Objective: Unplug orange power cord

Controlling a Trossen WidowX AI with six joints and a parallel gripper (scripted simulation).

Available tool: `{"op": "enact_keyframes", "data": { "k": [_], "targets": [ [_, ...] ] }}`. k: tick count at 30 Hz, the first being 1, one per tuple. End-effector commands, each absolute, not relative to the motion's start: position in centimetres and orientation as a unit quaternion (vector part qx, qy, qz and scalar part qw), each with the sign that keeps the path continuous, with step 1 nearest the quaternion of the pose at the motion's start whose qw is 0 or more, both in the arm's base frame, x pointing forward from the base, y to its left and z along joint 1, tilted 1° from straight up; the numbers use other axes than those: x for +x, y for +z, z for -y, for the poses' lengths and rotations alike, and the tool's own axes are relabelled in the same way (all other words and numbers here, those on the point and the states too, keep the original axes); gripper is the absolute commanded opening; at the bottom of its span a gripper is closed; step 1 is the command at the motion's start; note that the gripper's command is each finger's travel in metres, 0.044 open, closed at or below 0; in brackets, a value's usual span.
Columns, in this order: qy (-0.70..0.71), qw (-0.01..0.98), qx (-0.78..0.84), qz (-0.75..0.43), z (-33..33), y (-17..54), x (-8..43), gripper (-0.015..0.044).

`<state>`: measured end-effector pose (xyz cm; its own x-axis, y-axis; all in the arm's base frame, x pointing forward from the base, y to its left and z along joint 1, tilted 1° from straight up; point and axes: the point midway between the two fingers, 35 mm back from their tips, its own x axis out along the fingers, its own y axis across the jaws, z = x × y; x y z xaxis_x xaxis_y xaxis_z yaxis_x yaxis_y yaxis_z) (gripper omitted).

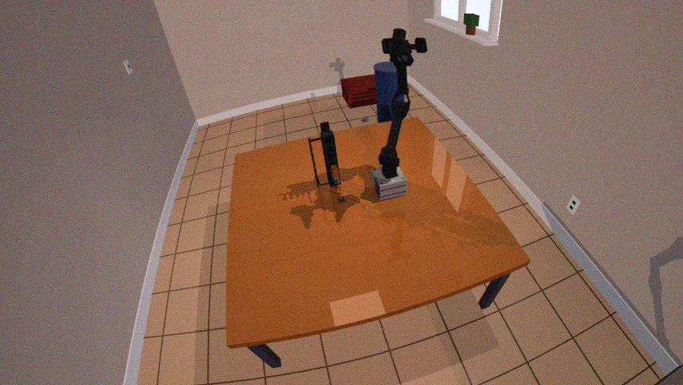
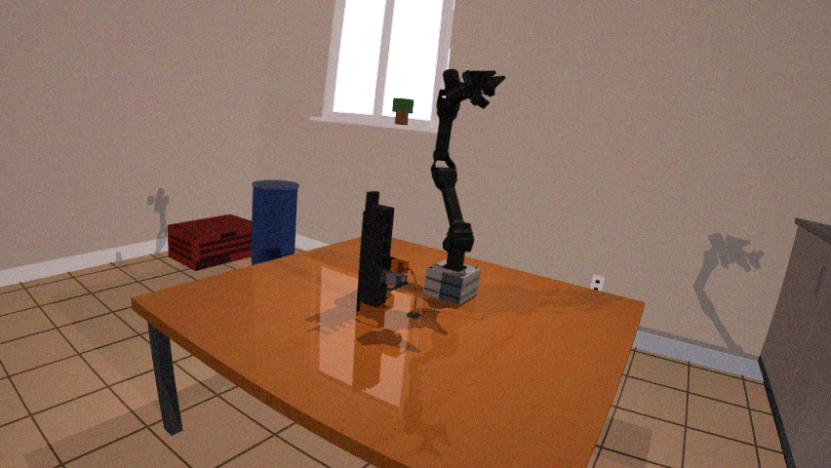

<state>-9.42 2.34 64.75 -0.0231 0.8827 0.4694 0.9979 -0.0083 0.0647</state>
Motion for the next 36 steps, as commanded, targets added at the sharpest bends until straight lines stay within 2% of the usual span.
{"op": "enact_keyframes", "data": {
  "k": [1,9,21,28,36],
  "targets": [
    [-0.190,0.150,-0.684,0.688,-2.5,64.7,-9.3,0.0374],
    [-0.013,0.221,-0.744,0.631,-9.5,62.0,-1.4,0.0164],
    [0.161,0.287,-0.814,0.478,-15.4,55.2,10.4,0.0160],
    [0.294,0.356,-0.829,0.316,-16.6,47.3,19.2,0.0160],
    [0.410,0.438,-0.795,0.092,-14.1,36.5,26.6,0.0160]
  ]
}}
